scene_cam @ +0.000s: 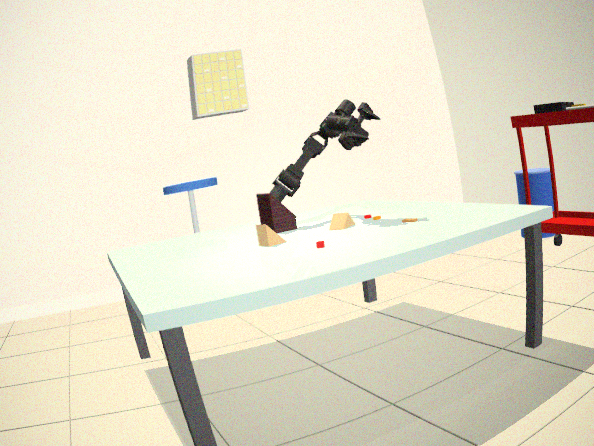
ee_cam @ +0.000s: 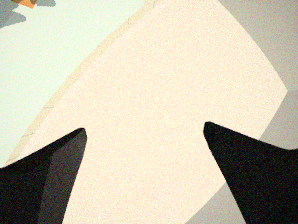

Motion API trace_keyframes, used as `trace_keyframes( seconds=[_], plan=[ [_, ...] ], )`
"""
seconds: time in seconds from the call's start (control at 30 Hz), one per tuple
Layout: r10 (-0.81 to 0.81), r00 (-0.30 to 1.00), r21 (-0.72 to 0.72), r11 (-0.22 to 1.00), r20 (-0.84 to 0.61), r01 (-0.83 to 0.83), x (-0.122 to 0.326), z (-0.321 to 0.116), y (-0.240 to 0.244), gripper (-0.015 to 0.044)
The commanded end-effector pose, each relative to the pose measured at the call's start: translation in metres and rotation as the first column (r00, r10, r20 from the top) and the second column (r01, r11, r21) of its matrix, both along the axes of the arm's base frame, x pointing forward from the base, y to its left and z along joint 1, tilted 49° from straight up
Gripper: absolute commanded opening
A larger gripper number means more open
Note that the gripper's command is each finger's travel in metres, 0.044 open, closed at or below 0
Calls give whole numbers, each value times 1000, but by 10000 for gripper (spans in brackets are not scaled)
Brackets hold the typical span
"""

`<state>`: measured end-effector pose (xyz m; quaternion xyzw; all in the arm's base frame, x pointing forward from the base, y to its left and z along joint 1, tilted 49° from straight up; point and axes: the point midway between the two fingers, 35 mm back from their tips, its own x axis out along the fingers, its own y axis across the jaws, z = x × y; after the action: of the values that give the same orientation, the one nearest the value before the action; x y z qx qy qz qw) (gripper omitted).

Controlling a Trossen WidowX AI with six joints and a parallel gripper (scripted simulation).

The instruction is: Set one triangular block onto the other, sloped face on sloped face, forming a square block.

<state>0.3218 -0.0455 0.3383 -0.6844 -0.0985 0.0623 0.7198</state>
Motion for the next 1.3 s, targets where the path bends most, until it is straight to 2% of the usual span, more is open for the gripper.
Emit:
trace_keyframes(
  seconds=[0.0, 0.3, 0.63, 0.77, 1.27],
  plan=[
    [49, 945, 111, 994, -324, -14, 17, -56, 52, 440],
    [64, 789, 70, 997, -611, -27, 0, -112, 101, 440],
    [-45, 528, -134, 982, -848, -131, -57, -165, 141, 440],
    [-129, 440, -239, 949, -889, -204, -84, -177, 146, 440],
    [-133, 437, -243, 947, -890, -208, -81, -183, 148, 440]
  ],
)
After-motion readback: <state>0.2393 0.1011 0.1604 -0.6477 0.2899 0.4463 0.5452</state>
